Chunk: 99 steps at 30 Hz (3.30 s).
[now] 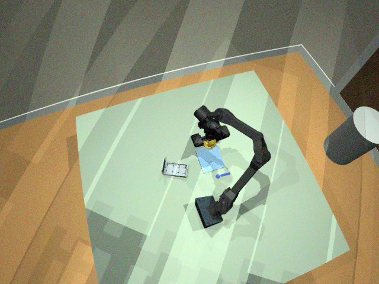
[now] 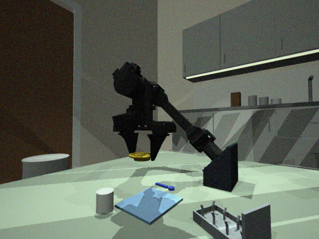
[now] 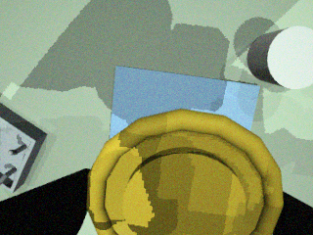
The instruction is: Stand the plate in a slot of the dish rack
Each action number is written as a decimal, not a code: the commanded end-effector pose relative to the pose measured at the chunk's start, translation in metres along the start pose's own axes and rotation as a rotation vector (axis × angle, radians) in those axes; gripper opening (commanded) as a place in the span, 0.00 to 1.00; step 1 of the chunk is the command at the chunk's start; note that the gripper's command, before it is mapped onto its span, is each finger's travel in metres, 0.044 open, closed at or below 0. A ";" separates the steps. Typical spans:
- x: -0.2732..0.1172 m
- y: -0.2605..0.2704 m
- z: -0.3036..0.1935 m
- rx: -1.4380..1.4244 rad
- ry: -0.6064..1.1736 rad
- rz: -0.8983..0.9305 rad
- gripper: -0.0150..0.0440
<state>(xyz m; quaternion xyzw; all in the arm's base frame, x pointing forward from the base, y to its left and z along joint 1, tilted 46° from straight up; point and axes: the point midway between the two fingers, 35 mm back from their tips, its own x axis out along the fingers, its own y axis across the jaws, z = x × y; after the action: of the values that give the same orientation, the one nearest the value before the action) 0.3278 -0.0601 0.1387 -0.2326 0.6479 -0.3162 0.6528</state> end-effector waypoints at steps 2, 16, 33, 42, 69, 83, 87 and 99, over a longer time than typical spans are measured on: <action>-0.021 0.001 0.002 -0.001 -0.006 0.001 0.25; -0.048 0.035 -0.014 0.107 -0.001 0.006 0.25; -0.046 0.116 -0.075 0.454 0.026 -0.006 0.25; -0.021 0.121 -0.081 0.308 0.150 0.095 0.25; 0.040 0.139 -0.094 -0.129 0.267 0.587 0.25; 0.061 0.145 -0.095 -0.326 0.125 0.851 0.25; 0.066 0.146 -0.095 -0.378 0.060 0.917 0.25; 0.078 0.145 -0.093 -0.521 -0.196 1.068 0.25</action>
<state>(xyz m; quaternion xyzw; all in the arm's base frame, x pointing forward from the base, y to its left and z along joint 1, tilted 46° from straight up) 0.2497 -0.0041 -0.0228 -0.0473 0.6909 0.2179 0.6877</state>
